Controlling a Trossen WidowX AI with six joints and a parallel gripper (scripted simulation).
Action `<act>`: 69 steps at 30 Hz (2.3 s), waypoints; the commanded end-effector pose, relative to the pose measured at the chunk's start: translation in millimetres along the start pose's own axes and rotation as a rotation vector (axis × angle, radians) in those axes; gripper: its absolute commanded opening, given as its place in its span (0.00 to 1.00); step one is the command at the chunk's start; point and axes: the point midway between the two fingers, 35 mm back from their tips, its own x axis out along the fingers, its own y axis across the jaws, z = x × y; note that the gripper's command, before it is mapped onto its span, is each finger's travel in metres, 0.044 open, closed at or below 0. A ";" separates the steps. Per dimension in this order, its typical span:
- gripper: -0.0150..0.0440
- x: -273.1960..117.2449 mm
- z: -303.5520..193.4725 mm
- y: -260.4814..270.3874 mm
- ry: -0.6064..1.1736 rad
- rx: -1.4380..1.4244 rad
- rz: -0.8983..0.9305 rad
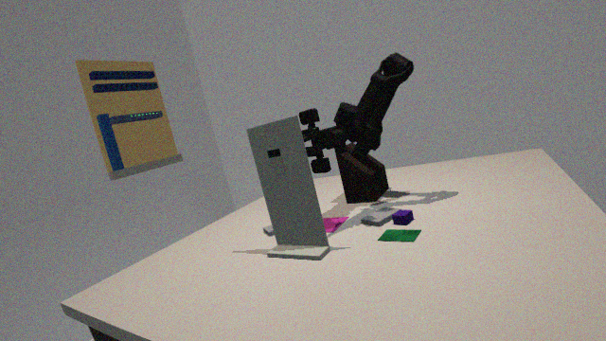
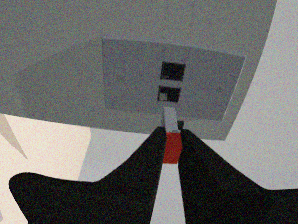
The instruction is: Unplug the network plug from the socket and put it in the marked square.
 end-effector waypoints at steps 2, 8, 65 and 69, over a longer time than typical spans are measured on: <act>0.25 -3.5 -0.7 0.9 -0.002 -0.003 0.004; 0.25 -6.9 -2.0 0.9 -0.002 -0.003 0.004; 0.25 -21.9 -31.8 47.9 -0.018 -0.093 0.466; 0.25 -25.8 -35.9 67.1 -0.031 -0.100 0.549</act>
